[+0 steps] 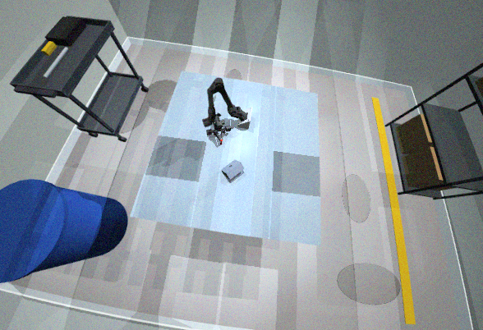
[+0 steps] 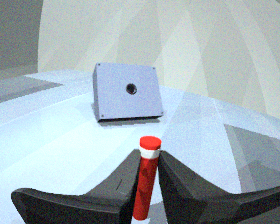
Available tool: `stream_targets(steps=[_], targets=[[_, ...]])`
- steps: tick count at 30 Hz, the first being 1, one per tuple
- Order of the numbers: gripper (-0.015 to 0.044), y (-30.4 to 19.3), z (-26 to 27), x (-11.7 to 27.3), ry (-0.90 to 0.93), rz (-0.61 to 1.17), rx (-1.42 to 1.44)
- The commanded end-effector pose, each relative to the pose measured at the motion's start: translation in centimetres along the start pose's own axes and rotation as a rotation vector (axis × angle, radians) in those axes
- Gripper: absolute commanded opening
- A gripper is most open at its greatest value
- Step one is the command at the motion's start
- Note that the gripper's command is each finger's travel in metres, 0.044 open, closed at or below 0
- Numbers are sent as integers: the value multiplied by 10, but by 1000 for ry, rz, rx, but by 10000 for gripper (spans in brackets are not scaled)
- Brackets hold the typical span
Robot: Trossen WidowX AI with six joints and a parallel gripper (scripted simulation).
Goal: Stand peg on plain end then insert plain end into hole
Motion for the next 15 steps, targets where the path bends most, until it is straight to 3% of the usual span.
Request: stream_targets(steps=[1, 15], targets=[[50, -2, -1, 1, 0, 1, 0], [50, -3, -3, 2, 2, -14, 1]])
Point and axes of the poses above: the point midway between the two fingers, 35 mm back from their tips, its own x axis back along the fingers, its own z axis across the jaws, y = z × x, the point moved 3 cm from there along x, back along the fingers, and after that the axes turned 12 degrees about -x, right-handed, at the moved point
